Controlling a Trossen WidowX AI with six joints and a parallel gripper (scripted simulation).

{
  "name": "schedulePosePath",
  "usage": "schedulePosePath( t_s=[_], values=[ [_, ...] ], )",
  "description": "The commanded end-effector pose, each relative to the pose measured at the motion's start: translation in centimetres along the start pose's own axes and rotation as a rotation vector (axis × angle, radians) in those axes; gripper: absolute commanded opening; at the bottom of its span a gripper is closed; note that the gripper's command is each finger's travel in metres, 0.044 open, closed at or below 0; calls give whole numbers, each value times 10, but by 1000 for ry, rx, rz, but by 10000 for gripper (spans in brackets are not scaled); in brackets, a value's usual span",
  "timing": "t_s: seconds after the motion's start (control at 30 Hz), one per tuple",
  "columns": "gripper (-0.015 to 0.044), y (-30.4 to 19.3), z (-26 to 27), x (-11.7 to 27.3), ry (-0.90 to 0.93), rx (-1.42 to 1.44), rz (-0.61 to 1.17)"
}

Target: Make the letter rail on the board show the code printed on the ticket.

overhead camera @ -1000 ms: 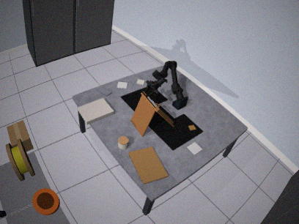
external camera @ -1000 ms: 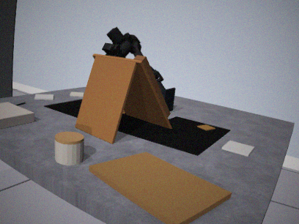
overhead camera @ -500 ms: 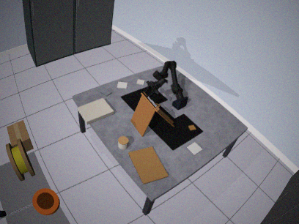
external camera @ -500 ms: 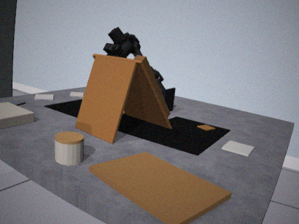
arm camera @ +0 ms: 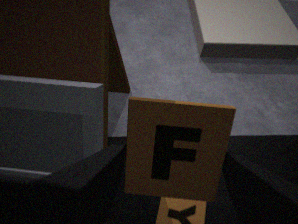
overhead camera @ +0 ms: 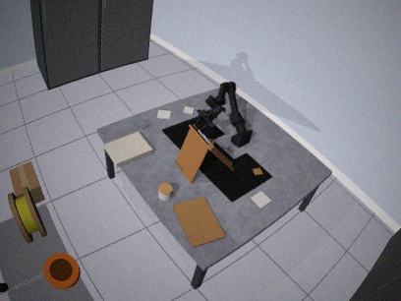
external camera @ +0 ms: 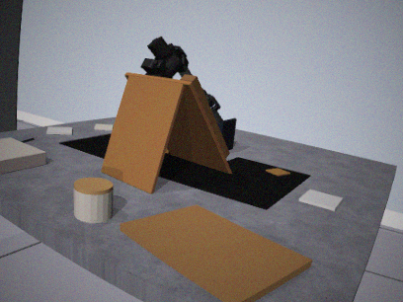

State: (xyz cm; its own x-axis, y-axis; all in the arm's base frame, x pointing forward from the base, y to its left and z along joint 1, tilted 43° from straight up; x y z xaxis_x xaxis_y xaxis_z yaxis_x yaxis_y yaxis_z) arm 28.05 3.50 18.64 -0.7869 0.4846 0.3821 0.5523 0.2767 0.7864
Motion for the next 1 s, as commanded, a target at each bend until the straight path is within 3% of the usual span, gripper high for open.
schedulePosePath(
  t_s=[0.0,0.97],
  values=[
    [0,-1,2,0,-1,-1,0],
    [0,-5,17,0,-1,-1,0]
  ],
)
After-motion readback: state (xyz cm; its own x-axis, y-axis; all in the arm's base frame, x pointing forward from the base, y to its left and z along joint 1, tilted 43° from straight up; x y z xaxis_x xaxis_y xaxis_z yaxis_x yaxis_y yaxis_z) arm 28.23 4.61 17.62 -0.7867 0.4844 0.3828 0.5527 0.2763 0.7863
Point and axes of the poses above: the point midway between the two fingers, 35 mm back from their tips, its own x axis back along the fingers, its own z axis across the jaws, y = z × x, the point moved 4 cm from there along x, back along the fingers, and after that the axes turned 15 degrees about -x, right-handed, at the moved point
